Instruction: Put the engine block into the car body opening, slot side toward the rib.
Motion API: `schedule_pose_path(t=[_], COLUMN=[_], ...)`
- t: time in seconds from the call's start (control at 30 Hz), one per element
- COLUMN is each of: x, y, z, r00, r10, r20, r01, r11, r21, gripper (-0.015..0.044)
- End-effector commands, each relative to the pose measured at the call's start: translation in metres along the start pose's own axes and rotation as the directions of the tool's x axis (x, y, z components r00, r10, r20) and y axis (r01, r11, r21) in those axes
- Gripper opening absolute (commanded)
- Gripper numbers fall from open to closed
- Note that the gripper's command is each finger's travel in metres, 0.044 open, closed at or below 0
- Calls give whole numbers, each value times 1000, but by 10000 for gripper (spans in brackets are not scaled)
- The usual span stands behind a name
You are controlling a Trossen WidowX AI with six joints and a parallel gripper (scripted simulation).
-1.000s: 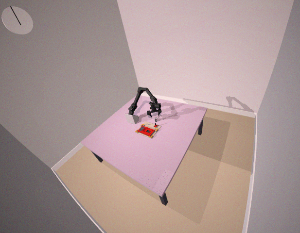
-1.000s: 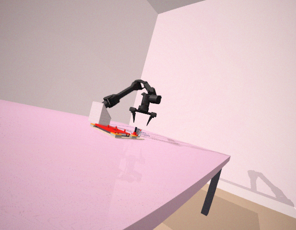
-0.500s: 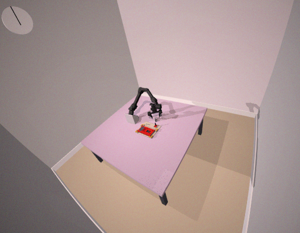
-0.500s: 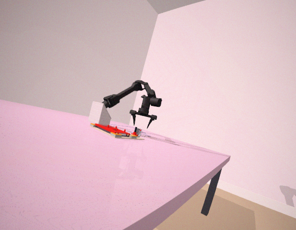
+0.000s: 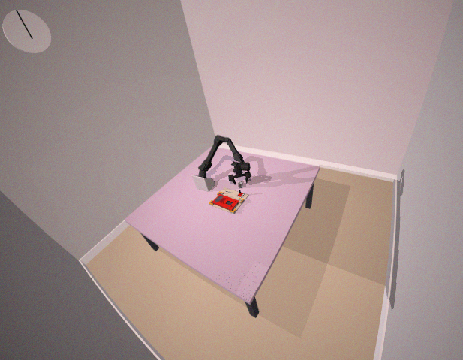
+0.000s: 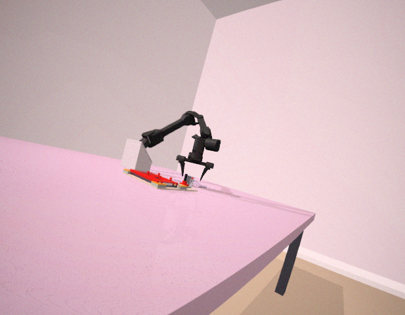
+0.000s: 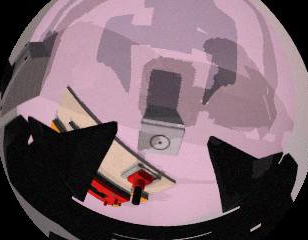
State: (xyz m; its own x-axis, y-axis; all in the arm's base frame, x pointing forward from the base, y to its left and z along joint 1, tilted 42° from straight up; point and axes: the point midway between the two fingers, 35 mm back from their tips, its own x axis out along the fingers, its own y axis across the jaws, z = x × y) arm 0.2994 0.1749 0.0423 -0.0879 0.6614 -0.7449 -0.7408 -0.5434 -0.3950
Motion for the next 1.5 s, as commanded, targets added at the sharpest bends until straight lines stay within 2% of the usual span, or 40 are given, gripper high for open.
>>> schedule_pose_path(t=[0.0,0.4,0.77,1.0,1.13,1.47], x=[9,25,25,25,21,-9], y=[4,5,5,5,4,0], z=[0,2,2,2,1,-4], r00=[1000,1000,1000,1000,1000,1000], r10=[9,8,8,8,8,12], r20=[5,6,6,6,5,-1], r01=[-9,-8,-8,-8,-8,-12], r11=[1000,1000,1000,1000,1000,1000], r21=[9,9,9,9,9,9], gripper=[440,440,151,105,0,0])
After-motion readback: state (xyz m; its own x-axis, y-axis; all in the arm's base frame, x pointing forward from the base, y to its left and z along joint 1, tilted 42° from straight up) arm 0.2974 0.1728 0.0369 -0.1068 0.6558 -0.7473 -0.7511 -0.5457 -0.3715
